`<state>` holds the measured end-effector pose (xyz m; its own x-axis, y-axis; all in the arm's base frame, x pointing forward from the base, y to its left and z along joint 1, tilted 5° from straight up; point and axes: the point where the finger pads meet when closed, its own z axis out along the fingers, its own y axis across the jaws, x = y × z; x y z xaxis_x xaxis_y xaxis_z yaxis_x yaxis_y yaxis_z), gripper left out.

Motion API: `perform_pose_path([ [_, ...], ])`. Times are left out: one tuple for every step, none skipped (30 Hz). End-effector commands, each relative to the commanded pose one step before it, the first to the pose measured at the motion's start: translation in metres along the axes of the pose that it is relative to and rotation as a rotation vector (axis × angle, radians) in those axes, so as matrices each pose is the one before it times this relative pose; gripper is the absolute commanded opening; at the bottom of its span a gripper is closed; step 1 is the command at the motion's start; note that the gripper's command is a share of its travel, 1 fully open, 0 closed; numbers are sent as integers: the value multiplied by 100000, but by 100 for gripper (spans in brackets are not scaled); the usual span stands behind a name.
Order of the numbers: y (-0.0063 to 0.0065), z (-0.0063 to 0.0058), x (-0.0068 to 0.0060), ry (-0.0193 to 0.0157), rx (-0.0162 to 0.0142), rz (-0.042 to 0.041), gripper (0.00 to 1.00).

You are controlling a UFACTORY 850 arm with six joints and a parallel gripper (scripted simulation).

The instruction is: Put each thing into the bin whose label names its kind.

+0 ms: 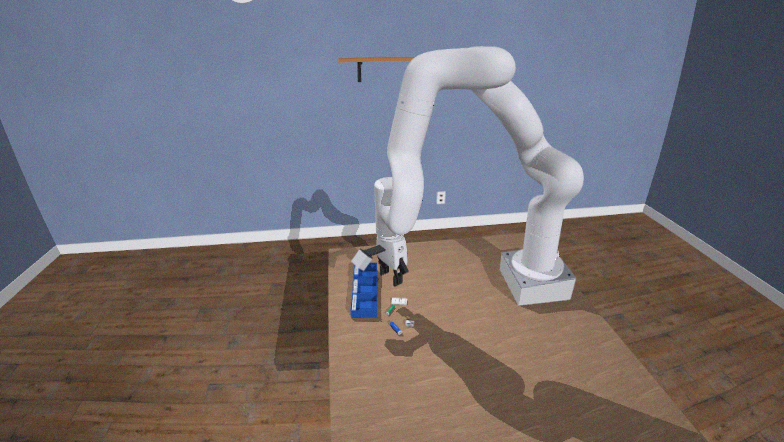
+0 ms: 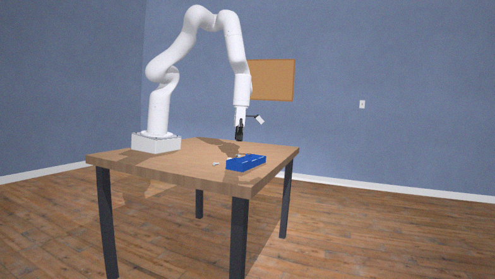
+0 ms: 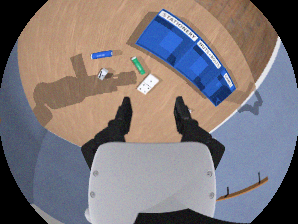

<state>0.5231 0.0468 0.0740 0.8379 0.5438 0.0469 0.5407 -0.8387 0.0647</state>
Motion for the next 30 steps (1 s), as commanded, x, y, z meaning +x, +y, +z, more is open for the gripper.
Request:
perform_pose_path([
  [-940, 2992, -2210, 1109, 352, -15650, 71],
  [-162, 338, -256, -66, 0, -3279, 71],
  [-1, 0, 0, -58, 15, -3300, 71],
  [-1, 0, 0, -66, 41, -3309, 71],
  [-1, 0, 0, -80, 49, -3304, 71],
  [-2, 1, 1, -51, 1, -3300, 71],
  [5, -2, -2, 4, -70, -3300, 71],
  [0, 0, 0, 0, 0, 0, 71],
  [0, 0, 0, 0, 0, 0, 71],
  [0, 0, 0, 216, -380, -9602, 71],
  [-1, 0, 0, -25, -127, -2298, 71],
  [-2, 0, -6, 56, -104, -2403, 71],
  [-3, 0, -6, 88, -119, -3167, 71],
  [-3, 0, -5, 90, -104, -3420, 71],
  [-7, 2, -1, 92, -84, -3357, 71],
  [-1, 0, -4, 112, -60, -3275, 71],
  [-1, 0, -3, 130, -38, -3250, 71],
  [0, 0, -2, 154, -10, -3245, 71],
  [1, 0, -1, 185, 26, -3233, 71],
  [1, 0, -1, 228, 73, -3209, 71],
  [2, 0, -1, 287, 138, -3174, 71],
  [2, 0, 0, 373, 230, -3122, 71],
  [2, 0, 0, 503, 369, -3035, 71],
  [-1, 2, 5, 56, 51, -355, 71],
  [0, 0, 0, 0, 0, 0, 71],
  [0, 0, 0, 0, 0, 0, 71],
  [4, -1, -1, 6, 2, 0, 71],
  [3, 0, 1, 2, 1, 0, 71],
  [3, 0, 1, 2, 1, 0, 71],
  [3, 0, 1, 2, 1, 0, 71],
])
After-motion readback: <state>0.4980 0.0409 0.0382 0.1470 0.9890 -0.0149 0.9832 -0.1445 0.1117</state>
